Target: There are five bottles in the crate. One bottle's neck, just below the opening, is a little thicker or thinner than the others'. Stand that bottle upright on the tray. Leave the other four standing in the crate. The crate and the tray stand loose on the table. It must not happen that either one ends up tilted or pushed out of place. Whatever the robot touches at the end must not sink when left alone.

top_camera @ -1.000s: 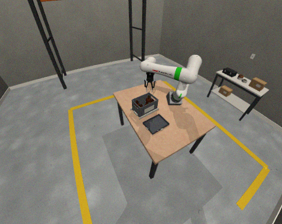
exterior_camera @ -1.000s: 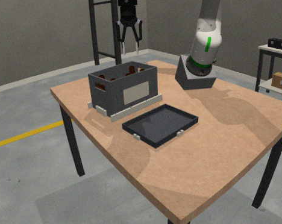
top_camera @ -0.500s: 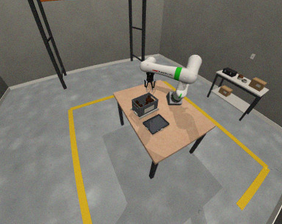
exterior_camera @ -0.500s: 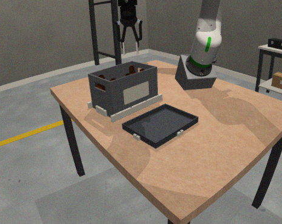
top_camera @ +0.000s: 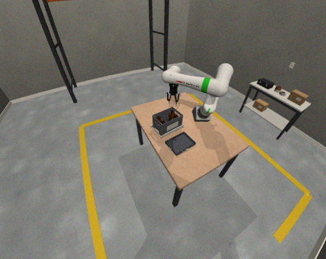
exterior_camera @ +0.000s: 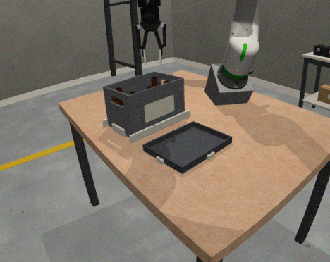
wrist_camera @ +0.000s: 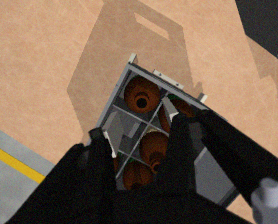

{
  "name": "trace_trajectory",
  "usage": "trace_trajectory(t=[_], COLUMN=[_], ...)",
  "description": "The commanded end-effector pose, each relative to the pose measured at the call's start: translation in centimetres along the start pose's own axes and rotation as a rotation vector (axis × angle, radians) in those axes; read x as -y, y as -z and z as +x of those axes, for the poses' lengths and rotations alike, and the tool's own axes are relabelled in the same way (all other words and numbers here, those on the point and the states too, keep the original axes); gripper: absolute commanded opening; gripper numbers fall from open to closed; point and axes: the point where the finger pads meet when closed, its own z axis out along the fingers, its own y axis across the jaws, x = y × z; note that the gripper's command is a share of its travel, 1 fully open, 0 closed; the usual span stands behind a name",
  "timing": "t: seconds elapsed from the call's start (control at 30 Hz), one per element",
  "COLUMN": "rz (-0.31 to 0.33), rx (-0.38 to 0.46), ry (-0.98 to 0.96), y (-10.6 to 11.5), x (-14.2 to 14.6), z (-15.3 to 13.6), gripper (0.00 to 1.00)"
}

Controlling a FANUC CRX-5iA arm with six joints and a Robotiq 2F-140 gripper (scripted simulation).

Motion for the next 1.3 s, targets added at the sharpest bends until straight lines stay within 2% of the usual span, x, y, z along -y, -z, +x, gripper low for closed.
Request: trace_trajectory(t=[0.0,0.53,1.27], rz=[0.001,0.001,0.001], rx=[-0.001,-0.001,-0.001], ry=[0.000,0.000,0.000], y=[0.1,-0.7,-3.3], x=[0.0,0.0,0.1], z=[0.0,0.0,0.0], gripper=[0.44,0.44,0.44])
